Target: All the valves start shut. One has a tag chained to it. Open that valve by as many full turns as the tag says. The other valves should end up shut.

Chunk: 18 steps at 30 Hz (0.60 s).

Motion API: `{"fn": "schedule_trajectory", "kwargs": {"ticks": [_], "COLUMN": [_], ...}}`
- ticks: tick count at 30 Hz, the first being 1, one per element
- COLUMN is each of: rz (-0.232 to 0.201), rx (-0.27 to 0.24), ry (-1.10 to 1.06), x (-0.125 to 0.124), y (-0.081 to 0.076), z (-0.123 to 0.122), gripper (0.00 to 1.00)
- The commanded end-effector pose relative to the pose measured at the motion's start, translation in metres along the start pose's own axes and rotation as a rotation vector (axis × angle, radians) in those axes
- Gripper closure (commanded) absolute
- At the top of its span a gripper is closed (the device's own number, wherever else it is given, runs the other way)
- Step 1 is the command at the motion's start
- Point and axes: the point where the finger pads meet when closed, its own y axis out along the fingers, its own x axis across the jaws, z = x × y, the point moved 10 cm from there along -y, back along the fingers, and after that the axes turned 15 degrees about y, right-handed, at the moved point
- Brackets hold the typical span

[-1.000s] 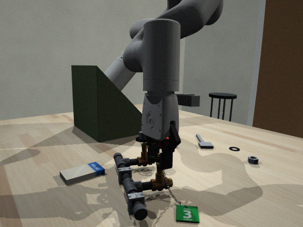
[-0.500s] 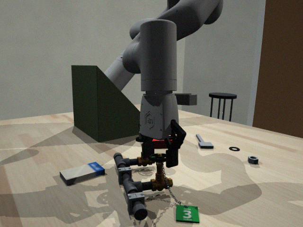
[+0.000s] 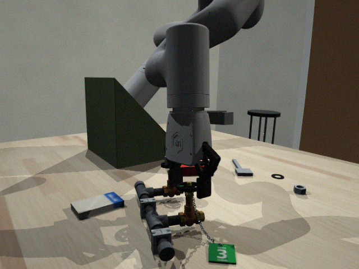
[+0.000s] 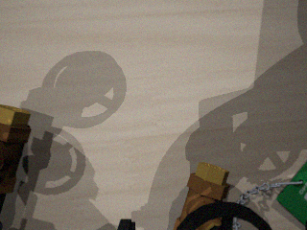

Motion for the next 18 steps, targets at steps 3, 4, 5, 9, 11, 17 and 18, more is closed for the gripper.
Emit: {"fn": "schedule_trajectory", "kwargs": {"ticks": [3,4,5,9,11,17,18], "rz": [-0.002,-0.002,-0.002,-0.002,-0.002,-0.002,-0.002], "rx": [0.000,0.000,0.000,0.000,0.000,0.000,0.000], "ry": [0.000,0.000,0.002,0.029,0.060,0.165,0.200], "x": [0.0007,0.0007,0.0007,0.0007,0.0007,0.0007,0.0007], "y": [-0.0008,-0.0008,-0.0008,-0.0008,-0.0008,-0.0008,-0.0008], "z": [0.0001,0.0001,0.0001,0.0001,0.0001,0.0001,0.0001], "gripper": [0.00,0.00,0.00,0.00,0.00,0.00,0.00]}}
